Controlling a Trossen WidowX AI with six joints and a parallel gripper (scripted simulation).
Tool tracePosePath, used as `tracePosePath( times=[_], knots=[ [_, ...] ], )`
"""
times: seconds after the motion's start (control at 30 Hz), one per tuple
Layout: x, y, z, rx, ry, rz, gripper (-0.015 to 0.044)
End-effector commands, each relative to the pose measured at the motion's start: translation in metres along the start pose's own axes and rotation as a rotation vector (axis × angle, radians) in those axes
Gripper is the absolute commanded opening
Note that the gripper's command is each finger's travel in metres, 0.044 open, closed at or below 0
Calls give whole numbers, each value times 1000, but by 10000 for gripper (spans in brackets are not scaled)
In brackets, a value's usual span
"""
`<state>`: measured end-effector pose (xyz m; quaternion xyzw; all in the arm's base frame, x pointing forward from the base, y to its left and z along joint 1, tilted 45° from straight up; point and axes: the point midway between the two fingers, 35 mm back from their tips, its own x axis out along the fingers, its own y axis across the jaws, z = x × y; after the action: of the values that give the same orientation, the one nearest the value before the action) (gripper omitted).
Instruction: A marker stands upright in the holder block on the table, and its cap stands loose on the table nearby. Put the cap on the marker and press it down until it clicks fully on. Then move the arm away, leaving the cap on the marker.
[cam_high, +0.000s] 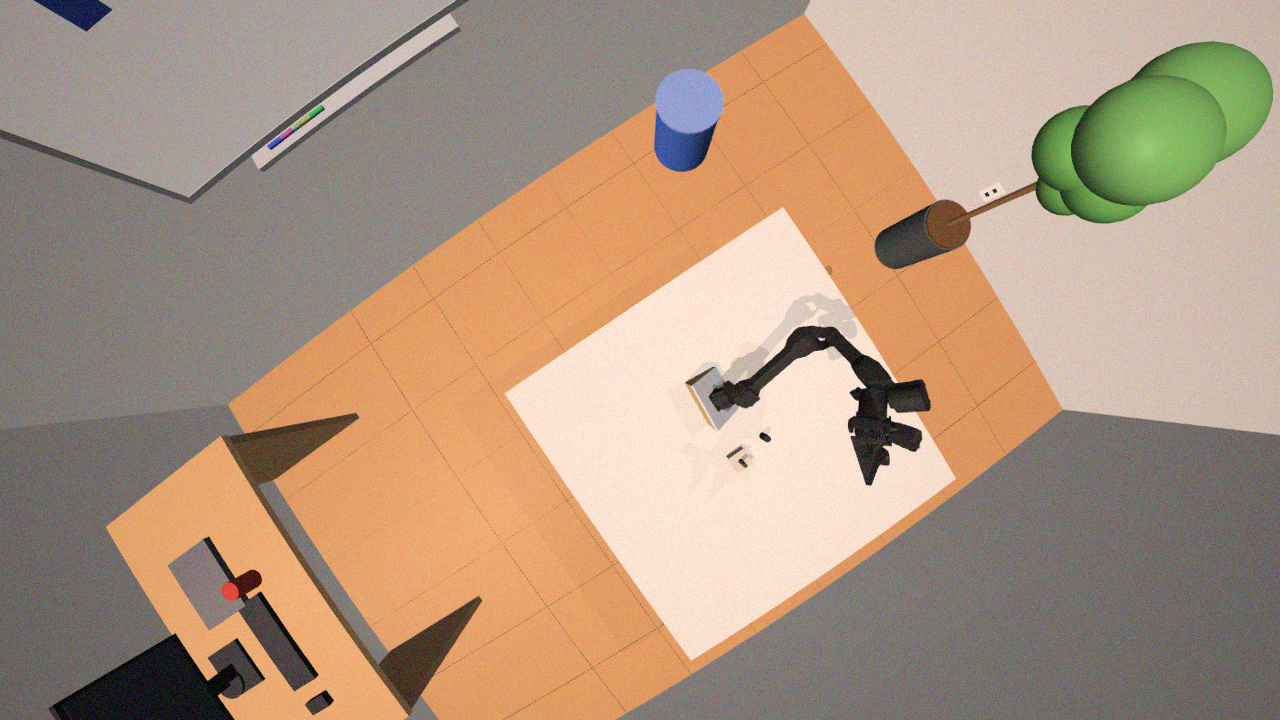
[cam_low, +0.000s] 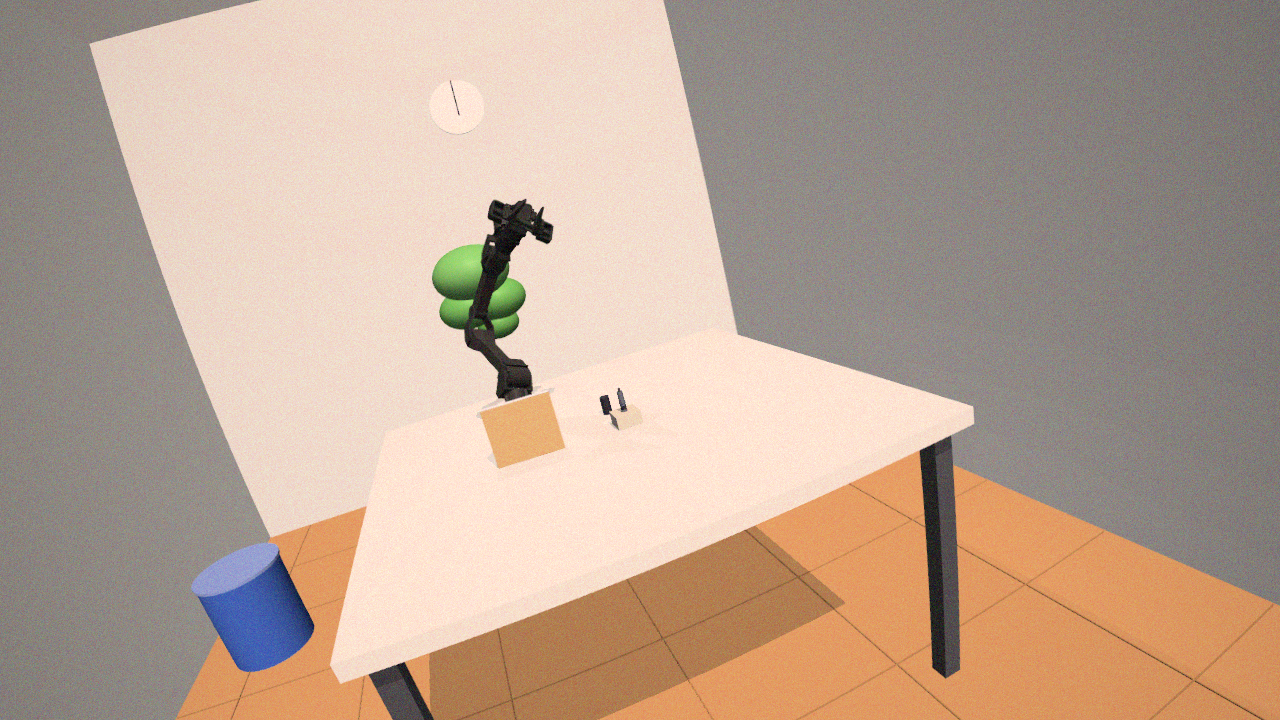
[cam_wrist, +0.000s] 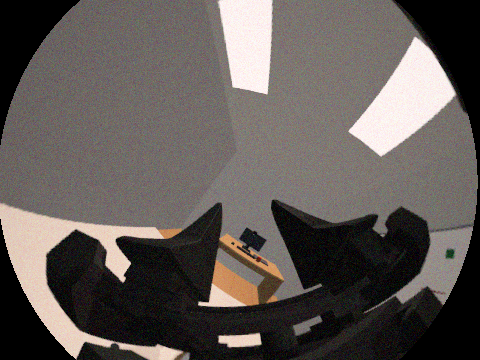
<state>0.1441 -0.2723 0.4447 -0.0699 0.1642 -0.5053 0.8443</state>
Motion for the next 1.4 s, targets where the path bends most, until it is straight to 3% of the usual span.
tracePosePath(
  times=[0.0, 0.2, 0.4, 0.67, 0.9, 1.17, 1.37],
  knots=[
    [25, 49, -32, 63, 123, 183, 238],
    [39, 131, -93, 161, 378, 451, 238],
    [21, 207, -156, 253, 699, 674, 238],
    [-47, 282, -235, 368, 1248, 857, 238],
    [-133, 313, -288, 436, 1839, 801, 238],
    [-140, 307, -299, 437, 1895, 781, 238],
    [-155, 328, -322, 438, 1895, 782, 238]
  ],
)
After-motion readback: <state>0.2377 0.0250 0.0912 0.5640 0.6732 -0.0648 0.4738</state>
